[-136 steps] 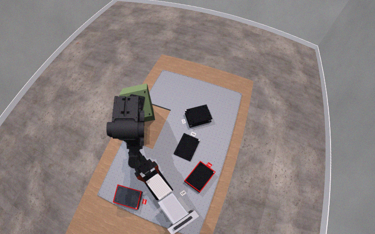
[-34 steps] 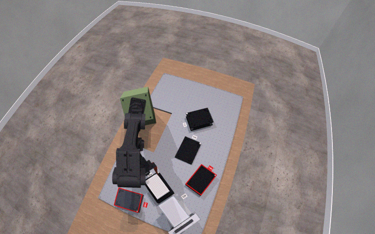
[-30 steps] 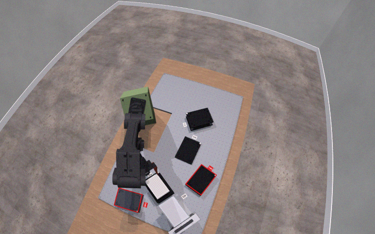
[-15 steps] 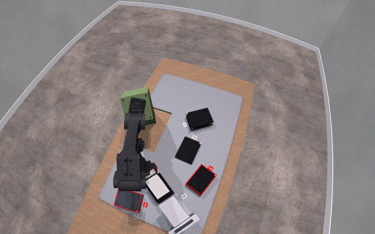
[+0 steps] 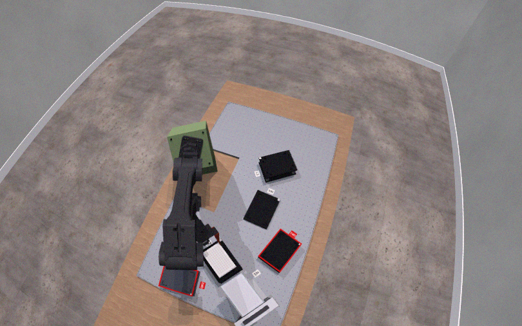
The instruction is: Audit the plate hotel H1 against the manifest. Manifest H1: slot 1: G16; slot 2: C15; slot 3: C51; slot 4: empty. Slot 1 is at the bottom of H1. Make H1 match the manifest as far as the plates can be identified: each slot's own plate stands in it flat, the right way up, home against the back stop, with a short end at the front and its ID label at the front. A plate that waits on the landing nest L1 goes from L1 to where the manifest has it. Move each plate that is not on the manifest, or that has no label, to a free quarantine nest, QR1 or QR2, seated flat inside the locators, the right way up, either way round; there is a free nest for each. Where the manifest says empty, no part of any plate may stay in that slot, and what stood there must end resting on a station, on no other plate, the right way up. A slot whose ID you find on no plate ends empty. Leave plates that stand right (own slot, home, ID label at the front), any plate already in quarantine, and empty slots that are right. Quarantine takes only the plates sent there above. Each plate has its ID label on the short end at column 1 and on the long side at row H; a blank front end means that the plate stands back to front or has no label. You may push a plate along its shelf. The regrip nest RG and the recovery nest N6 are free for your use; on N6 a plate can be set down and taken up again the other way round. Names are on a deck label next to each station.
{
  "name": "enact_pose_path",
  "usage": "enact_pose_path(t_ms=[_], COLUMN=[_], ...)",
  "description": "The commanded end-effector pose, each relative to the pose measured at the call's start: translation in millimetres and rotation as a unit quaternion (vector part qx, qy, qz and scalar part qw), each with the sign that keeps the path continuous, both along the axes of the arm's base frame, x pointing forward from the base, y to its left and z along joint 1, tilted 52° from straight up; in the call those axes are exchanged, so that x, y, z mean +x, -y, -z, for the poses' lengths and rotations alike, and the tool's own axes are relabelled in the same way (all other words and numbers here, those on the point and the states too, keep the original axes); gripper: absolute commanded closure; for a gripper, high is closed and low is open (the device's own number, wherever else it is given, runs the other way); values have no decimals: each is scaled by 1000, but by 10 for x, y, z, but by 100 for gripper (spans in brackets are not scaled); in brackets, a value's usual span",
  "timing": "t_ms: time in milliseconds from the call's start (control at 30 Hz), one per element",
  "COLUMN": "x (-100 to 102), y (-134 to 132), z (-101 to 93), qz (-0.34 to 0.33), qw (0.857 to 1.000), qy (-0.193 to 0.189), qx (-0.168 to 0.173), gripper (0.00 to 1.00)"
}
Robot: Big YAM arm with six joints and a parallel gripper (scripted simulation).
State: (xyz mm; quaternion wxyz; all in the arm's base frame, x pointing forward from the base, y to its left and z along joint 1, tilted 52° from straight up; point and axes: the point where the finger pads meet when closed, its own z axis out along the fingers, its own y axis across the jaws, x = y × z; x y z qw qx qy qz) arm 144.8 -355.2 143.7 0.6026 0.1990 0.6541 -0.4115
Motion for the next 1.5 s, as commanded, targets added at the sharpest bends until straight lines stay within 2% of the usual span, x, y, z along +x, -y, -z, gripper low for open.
enact_pose_path(t_ms=[0,1467], x=[62,123], y=[-17,128], z=[-38,182], qz=[-8,-8], qw=[1000,1000], qy=[3,-3], qx=[-10,8], gripper=[14,14])
